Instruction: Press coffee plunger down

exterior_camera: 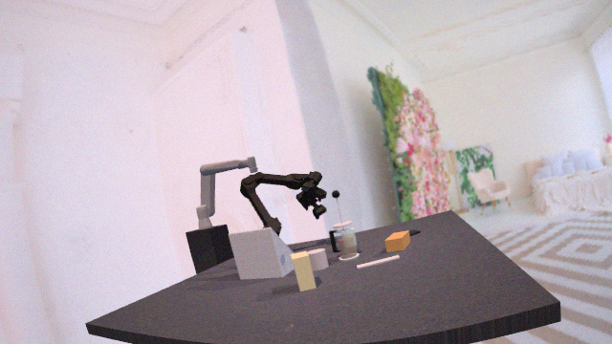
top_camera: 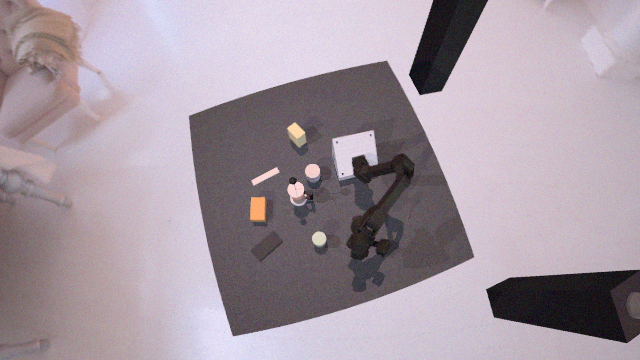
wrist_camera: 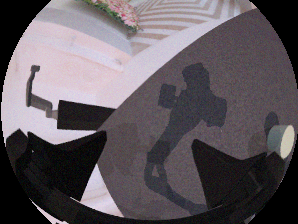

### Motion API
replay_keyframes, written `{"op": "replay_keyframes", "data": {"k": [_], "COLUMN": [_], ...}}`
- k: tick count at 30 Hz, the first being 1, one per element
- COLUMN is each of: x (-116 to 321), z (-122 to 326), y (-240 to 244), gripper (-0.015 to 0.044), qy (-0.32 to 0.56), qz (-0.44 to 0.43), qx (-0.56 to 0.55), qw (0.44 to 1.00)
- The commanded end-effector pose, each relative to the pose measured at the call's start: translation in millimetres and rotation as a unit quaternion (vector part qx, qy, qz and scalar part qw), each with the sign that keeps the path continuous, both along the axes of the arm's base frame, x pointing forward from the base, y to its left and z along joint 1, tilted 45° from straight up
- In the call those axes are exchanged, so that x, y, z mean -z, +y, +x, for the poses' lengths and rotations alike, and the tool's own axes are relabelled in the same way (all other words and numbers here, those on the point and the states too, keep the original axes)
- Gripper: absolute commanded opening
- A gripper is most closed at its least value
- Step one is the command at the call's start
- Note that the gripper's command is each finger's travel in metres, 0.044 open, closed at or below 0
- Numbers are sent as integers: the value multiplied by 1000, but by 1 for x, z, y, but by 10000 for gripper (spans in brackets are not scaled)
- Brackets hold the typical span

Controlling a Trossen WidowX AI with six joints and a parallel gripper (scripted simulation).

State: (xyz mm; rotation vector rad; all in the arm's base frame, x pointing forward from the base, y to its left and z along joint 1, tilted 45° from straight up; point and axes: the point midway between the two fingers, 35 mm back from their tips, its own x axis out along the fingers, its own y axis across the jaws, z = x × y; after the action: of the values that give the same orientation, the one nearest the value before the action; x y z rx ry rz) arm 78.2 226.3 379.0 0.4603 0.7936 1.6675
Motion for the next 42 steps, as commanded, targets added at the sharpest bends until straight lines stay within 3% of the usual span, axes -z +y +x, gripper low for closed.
{"op": "replay_keyframes", "data": {"k": [1, 10, 17, 23, 31, 42], "x": [17, 58, 90, 116, 145, 178], "z": [55, 160, 207, 215, 183, 182], "y": [-14, -91, -184, -272, -375, -352], "gripper": [440, 440, 440, 440, 440, 440], "qy": [-15, -21, -8, 2, 7, 8], "qz": [-15, -50, -64, -66, -55, -56], "qx": [83, 266, 396, 496, 612, 621], "qw": [996, 963, 916, 866, 789, 782]}}
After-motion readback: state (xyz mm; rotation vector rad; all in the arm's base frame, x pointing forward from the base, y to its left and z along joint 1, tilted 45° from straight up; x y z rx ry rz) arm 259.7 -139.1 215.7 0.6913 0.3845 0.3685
